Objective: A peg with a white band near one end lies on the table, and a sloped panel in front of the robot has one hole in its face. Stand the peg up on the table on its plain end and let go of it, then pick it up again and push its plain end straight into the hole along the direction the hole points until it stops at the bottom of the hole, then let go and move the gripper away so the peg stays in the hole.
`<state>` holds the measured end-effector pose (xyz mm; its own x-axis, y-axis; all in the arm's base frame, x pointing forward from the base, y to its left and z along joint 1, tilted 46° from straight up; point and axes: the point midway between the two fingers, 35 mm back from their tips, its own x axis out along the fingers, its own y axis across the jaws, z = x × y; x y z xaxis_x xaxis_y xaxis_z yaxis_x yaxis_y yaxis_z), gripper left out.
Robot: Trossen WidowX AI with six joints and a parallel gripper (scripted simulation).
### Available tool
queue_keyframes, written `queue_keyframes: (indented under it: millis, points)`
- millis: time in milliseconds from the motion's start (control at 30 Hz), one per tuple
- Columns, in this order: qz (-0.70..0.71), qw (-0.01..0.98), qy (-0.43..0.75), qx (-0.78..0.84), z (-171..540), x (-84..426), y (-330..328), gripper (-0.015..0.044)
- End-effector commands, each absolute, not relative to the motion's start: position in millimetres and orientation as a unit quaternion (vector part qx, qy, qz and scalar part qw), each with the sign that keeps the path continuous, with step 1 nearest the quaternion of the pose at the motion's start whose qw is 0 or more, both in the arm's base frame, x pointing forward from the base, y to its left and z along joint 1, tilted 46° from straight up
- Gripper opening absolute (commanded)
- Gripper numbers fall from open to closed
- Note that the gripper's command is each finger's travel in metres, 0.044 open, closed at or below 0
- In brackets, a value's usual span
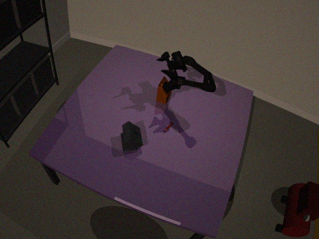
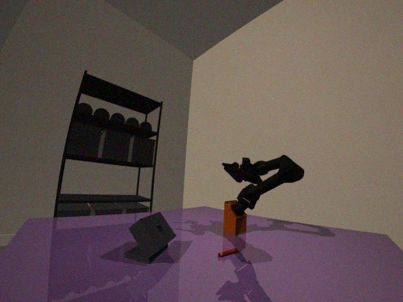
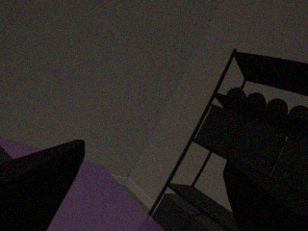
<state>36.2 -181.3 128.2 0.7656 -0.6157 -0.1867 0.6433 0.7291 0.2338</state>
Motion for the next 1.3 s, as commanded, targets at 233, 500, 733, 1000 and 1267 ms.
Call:
queue_keyframes:
  millis: [233, 500, 733, 1000, 1267]
  points:
    - [-0.266, 0.948, 0.089, 0.150, 121.7, 58.4, -177.7, 0.0440]
    - [-0.185, 0.949, 0.117, 0.227, 117.2, 83.6, -172.3, 0.0440]
    - [-0.118, 0.944, 0.173, 0.256, 109.1, 104.6, -165.3, 0.0440]
    - [-0.040, 0.927, 0.221, 0.300, 107.0, 132.9, -153.0, 0.0440]
    - [0.046, 0.906, 0.295, 0.301, 103.1, 163.4, -131.7, 0.0440]
